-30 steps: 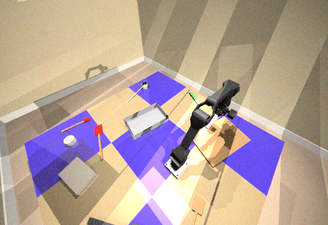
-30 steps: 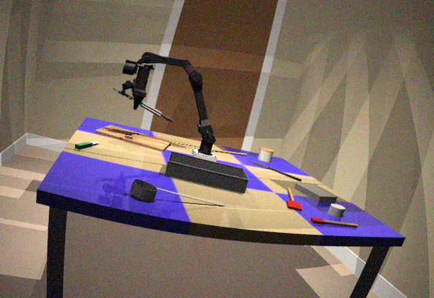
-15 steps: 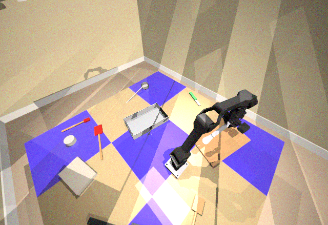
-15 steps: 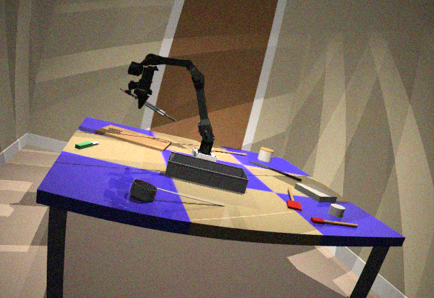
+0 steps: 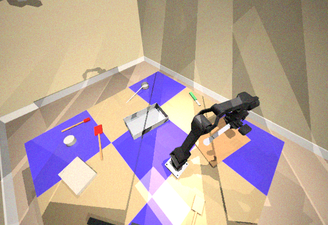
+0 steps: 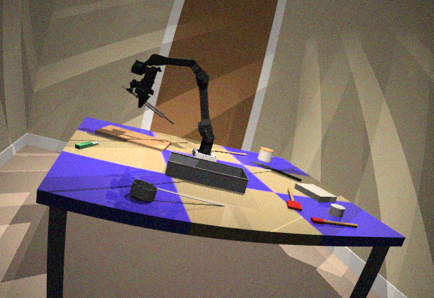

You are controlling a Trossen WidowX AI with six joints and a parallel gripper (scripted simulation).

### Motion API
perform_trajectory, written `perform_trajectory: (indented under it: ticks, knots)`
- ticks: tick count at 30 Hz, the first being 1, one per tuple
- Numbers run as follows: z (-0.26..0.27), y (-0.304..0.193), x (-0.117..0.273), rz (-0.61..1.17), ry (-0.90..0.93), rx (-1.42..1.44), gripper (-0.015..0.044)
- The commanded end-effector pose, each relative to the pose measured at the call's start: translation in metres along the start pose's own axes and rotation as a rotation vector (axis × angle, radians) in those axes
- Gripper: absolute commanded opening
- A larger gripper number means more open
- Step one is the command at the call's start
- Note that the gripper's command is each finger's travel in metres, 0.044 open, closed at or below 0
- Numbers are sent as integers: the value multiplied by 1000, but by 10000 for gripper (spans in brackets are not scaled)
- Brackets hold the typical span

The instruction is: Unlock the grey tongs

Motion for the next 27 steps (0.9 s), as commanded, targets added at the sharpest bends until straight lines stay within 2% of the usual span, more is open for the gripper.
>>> perform_trajectory:
  ticks: [1, 27]
  knots:
    - [-2, -8, 7, -89, 10, -11, -150]
    - [-7, -51, 20, -569, 62, -20, -150]
Point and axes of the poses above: the point midway between the two fingers, 35 mm back from their tips, its own x axis back along the fingers, its own z axis across the jaws, y = z × x, the point moved 10 cm from there along x, back along the fingers, and after that the axes turned 6 degrees about -x, right-handed, at the moved point
